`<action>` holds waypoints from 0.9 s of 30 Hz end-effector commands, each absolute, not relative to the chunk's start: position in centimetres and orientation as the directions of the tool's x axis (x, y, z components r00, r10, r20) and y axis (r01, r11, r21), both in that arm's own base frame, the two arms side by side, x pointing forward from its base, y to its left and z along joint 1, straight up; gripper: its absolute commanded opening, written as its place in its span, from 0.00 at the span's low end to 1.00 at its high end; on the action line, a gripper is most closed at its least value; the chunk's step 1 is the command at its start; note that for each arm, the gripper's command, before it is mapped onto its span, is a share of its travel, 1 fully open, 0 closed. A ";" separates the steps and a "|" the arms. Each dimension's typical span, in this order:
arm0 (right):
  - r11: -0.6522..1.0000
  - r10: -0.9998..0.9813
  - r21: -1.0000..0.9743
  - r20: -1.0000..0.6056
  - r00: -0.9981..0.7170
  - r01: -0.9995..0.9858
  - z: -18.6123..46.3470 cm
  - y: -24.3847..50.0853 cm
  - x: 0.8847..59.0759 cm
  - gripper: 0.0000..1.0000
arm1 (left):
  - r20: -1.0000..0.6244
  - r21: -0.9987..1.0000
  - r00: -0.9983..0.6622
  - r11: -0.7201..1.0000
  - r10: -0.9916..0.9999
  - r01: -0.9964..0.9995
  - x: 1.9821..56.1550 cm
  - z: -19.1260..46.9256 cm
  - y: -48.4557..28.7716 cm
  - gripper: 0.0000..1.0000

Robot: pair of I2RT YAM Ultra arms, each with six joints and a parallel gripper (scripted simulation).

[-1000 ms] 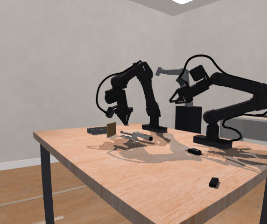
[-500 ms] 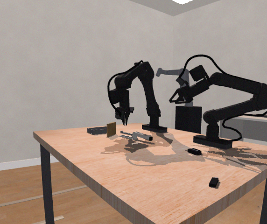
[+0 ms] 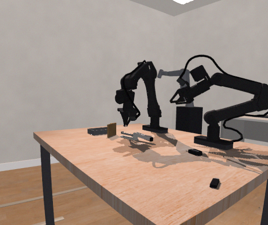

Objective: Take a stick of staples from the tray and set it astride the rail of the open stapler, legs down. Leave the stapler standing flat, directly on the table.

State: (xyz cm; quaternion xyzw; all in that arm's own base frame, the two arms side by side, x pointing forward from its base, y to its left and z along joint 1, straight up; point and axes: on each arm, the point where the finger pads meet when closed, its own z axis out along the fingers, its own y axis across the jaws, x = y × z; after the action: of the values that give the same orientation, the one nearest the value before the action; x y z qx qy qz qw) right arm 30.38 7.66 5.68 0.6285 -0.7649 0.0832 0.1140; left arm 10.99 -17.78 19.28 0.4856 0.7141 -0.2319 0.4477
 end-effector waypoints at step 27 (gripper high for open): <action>-0.156 -0.957 0.017 0.246 0.156 -0.988 4.1 7.7 30.0 0.04 | -0.876 0.109 -0.116 0.425 0.468 0.898 11.0 19.9 -17.7 1.00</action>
State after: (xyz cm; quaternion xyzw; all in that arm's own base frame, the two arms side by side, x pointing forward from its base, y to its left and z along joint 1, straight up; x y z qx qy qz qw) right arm 30.22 7.59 4.57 0.7505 -0.6482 0.0959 0.0858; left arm 10.99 -17.78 19.28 0.4856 0.7141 -0.2319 0.4477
